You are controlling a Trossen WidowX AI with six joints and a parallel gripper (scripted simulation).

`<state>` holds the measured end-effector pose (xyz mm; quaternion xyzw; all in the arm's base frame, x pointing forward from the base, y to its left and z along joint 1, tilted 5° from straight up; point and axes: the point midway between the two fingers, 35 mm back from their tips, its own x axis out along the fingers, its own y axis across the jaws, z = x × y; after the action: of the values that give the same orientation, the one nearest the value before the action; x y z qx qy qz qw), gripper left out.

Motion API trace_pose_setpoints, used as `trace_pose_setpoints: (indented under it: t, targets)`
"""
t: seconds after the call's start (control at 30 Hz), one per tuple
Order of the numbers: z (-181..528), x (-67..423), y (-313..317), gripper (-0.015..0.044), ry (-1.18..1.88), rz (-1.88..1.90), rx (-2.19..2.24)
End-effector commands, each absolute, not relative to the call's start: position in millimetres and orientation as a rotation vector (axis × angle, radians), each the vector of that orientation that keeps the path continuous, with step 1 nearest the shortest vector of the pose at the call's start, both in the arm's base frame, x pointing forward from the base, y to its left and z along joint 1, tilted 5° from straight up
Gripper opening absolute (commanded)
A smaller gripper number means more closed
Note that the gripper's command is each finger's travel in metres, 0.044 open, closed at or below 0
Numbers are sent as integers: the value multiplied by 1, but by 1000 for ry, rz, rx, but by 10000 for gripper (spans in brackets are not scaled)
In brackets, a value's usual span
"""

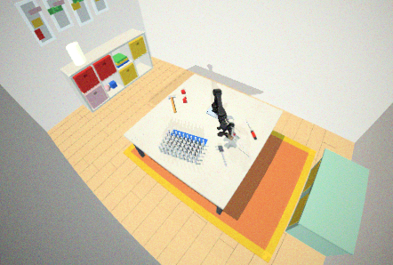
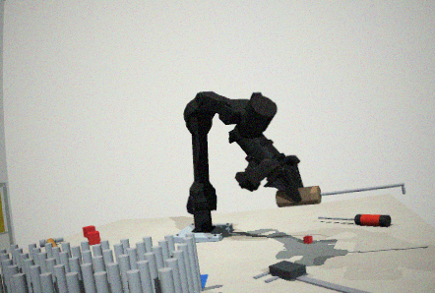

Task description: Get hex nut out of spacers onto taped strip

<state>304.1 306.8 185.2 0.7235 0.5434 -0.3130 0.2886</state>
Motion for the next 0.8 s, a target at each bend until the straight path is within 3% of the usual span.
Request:
trace_pose_setpoints:
  t: [0.0, 0.77]
  targets:
    - [178, 305, 307, 0, 1448, -845, 1932]
    - [157, 307, 309, 0, 1448, -845, 1932]
